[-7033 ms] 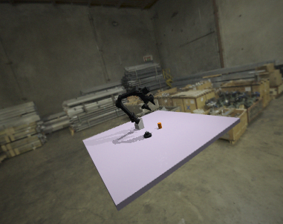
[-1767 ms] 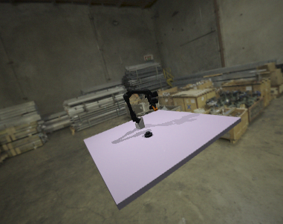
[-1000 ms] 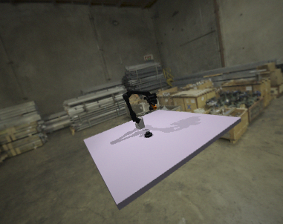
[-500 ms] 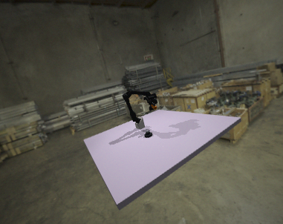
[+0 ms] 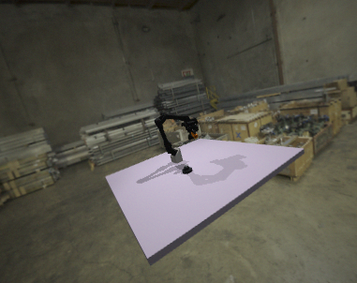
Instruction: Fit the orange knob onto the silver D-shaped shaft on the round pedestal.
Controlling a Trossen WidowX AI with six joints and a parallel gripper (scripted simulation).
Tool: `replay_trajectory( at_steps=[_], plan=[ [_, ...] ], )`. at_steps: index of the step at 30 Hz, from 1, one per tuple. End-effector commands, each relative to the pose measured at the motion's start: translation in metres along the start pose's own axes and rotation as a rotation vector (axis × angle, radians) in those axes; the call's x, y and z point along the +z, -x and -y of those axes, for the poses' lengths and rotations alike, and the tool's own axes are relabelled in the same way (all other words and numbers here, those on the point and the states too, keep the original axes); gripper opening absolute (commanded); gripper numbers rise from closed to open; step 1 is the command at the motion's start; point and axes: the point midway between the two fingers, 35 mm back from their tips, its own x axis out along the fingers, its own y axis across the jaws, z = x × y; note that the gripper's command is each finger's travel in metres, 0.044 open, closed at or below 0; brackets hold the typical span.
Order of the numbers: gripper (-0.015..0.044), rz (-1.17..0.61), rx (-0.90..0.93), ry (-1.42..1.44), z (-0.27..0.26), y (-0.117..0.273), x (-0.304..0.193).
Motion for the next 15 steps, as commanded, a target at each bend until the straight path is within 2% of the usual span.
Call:
replay_trajectory(
  at_steps=[1,6,15],
  plan=[
    [0.0,0.0,-0.003,-0.001,0.001,0.0,0.0],
    [0.0,0.002,-0.003,-0.003,-0.002,-0.002,0.0],
    [0.0,0.003,0.222,-0.005,-0.016,-0.017,0.001]
  ],
)
